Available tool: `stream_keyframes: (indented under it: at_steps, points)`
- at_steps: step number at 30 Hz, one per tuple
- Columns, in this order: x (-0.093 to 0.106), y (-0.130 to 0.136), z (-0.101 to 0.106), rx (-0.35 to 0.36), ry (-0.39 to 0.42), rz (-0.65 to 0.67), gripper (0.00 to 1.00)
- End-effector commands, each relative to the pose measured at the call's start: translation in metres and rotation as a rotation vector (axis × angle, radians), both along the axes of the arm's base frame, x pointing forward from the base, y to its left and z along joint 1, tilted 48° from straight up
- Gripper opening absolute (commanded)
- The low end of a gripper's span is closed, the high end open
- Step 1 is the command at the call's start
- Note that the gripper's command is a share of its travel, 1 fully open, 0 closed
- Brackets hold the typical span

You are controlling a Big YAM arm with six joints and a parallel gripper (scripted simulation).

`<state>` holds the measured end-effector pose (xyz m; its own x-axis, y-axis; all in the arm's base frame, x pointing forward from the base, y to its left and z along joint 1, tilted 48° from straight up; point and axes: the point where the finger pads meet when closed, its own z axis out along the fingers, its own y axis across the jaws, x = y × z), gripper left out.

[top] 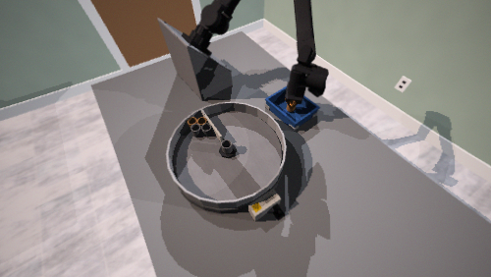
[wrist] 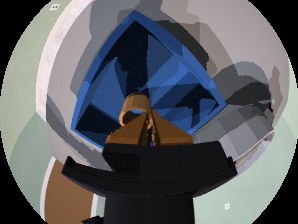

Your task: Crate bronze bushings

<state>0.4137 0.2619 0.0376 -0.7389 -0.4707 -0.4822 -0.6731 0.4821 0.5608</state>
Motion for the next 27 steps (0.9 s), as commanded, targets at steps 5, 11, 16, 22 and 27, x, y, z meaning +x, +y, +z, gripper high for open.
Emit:
stream_keyframes:
  at_steps: [5,11,16,22,27]
  points:
    - [0.0087,-0.0011,0.0121,0.009,-0.03,-0.018,0.0]
    - [0.0098,-0.0017,0.0127,0.01,-0.033,-0.019,0.0]
    - [0.0098,-0.0017,0.0127,0.01,-0.033,-0.019,0.0]
    - [0.0098,-0.0017,0.0127,0.01,-0.033,-0.019,0.0]
    - [0.0098,-0.0017,0.0127,0.01,-0.033,-0.019,0.0]
